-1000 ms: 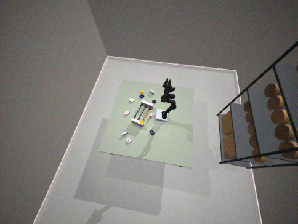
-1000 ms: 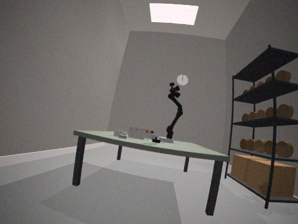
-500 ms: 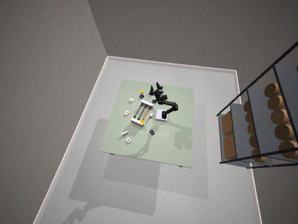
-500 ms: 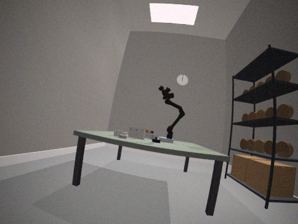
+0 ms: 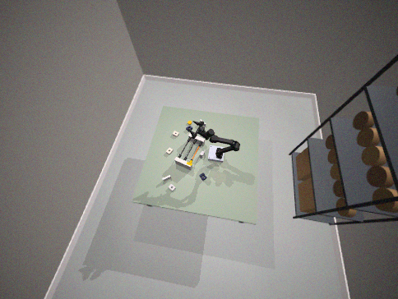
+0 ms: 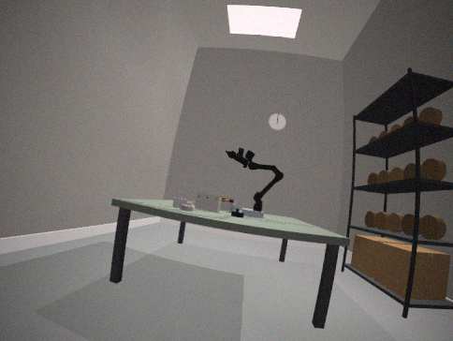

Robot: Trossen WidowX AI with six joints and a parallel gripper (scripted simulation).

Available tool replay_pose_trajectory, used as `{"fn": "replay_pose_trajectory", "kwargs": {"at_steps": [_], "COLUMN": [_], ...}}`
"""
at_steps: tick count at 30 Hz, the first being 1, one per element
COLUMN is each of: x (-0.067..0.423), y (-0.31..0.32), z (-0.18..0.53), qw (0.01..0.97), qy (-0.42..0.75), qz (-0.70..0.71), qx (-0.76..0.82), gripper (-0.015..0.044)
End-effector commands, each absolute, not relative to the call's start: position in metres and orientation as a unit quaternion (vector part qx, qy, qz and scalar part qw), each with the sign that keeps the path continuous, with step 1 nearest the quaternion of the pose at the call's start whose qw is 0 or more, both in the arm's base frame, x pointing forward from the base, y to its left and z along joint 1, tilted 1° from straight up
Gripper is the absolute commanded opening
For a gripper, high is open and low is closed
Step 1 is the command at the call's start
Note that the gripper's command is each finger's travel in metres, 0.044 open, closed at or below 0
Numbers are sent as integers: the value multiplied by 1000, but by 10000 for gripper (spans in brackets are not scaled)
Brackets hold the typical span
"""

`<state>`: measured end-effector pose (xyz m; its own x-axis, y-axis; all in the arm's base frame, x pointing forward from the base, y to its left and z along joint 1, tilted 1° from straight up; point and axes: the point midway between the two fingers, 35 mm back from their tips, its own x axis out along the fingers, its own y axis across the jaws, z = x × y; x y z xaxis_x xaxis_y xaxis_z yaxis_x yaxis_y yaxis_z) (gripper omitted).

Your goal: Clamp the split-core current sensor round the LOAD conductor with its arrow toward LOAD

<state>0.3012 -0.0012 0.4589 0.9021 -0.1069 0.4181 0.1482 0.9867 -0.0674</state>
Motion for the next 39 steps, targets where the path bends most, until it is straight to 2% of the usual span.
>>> {"fn": "replay_pose_trajectory", "kwargs": {"at_steps": [1,5,13,22,27,36,39], "x": [314,316,318,332,306,250,246], "y": [0,0,4,90,153,199,200], "z": [386,326,320,261,217,184,183], "qw": [993,1000,1000,974,906,795,788], "qy": [-112,-29,-16,183,353,508,516], "qz": [-26,-1,6,127,215,281,283], "qx": [-29,-2,-1,-35,-89,-176,-181], "gripper": [440,440,440,440,440,440,440]}}
